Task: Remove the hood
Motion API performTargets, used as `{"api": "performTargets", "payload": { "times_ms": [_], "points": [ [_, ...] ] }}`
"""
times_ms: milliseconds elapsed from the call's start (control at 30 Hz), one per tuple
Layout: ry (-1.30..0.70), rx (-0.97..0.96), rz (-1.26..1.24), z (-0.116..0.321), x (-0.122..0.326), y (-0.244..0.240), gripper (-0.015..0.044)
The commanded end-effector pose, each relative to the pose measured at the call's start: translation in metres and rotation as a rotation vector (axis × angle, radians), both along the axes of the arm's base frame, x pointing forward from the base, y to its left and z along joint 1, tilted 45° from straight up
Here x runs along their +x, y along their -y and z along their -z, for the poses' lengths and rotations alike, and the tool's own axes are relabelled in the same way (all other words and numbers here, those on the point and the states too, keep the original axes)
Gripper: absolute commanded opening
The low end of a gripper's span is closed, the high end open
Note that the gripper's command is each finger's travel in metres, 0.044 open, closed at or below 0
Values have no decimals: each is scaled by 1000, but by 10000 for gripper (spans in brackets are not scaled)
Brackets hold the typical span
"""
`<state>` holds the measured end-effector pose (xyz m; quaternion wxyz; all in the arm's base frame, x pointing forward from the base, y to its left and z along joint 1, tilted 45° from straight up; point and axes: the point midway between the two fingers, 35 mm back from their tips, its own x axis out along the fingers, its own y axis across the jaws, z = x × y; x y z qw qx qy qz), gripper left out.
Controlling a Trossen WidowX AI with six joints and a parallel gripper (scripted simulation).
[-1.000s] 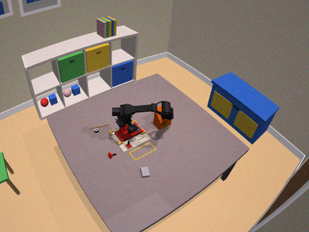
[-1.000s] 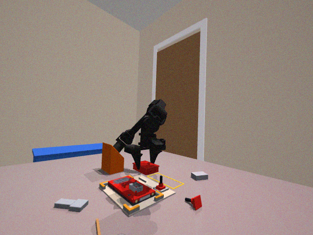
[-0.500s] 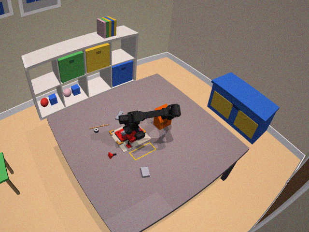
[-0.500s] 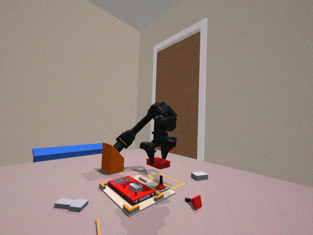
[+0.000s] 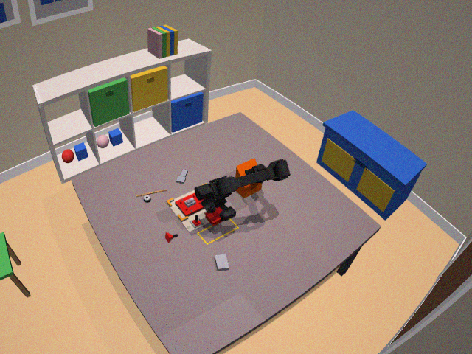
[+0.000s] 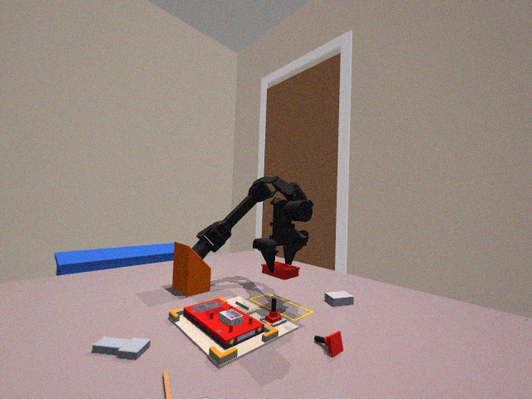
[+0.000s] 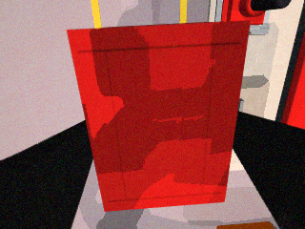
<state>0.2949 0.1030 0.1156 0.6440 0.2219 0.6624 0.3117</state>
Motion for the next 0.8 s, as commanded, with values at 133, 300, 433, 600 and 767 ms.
{"api": "performTargets", "payload": {
  "times_ms": [133,300,433,600,767],
  "points": [
    [-5,5,7,-4,-4,-4,0],
    [-4,5,7,-1,-4,-7,0],
    [-4,4,7,1,-4,-10,0],
    [-4,4,7,5,-4,-13,0],
    [-4,3,7,8,-4,-16,0]
  ]
}}
